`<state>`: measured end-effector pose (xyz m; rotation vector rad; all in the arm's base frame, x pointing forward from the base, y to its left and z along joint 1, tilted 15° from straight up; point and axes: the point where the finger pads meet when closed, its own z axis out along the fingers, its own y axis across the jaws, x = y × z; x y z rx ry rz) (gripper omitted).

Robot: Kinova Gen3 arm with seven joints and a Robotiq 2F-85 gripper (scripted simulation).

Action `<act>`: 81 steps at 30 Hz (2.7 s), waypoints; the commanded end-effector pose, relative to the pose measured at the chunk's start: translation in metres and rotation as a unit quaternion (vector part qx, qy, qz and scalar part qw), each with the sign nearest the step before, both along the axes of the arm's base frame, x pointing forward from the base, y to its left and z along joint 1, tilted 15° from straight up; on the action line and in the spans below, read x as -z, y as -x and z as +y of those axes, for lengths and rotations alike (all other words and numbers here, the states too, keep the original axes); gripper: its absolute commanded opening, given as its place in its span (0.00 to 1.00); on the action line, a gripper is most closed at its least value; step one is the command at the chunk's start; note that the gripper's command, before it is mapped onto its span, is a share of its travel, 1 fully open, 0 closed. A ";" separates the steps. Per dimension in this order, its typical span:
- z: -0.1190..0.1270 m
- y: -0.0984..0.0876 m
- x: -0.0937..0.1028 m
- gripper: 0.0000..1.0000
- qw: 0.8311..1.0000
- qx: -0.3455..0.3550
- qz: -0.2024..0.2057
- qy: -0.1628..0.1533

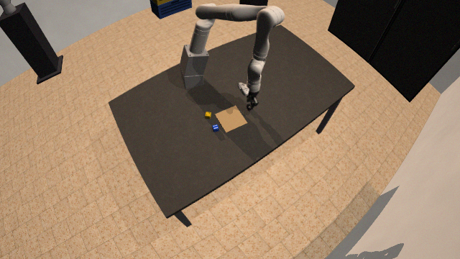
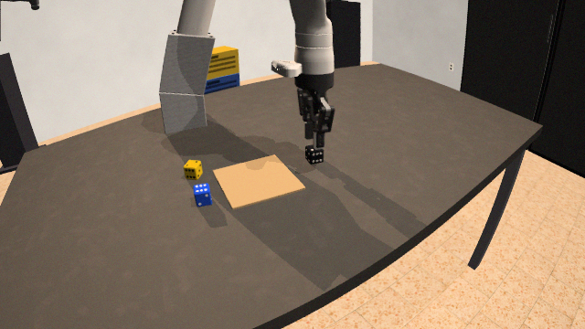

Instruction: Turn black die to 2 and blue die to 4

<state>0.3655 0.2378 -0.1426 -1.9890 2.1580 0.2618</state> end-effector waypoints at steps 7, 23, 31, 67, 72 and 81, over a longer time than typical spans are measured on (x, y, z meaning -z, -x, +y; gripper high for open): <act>0.000 -0.001 -0.001 0.46 1.000 0.000 -0.001 0.000; 0.000 -0.001 -0.001 0.46 1.000 0.000 -0.001 0.000; 0.000 -0.001 -0.001 0.46 1.000 0.000 -0.001 0.000; 0.001 -0.001 0.004 0.46 1.000 0.000 -0.001 0.000; 0.004 -0.002 0.013 0.46 1.000 0.000 -0.001 0.000; 0.008 -0.002 0.027 0.46 1.000 0.000 -0.001 0.000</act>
